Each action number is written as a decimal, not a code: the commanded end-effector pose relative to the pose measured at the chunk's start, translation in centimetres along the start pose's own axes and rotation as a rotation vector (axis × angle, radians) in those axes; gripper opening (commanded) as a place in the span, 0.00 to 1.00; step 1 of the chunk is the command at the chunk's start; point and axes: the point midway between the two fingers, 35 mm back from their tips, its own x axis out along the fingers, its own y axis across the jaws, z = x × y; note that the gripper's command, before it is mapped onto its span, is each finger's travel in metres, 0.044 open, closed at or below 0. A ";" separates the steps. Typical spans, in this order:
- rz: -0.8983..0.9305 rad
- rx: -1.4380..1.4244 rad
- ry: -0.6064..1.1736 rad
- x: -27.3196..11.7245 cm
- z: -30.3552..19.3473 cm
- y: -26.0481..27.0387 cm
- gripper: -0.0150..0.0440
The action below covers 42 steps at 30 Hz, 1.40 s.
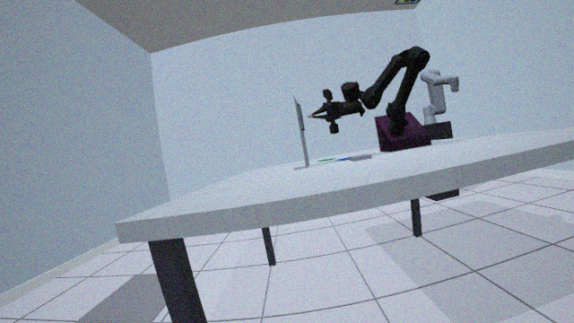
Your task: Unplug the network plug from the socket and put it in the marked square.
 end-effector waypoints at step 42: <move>-0.002 0.002 0.004 -2.0 -0.4 0.0 0.25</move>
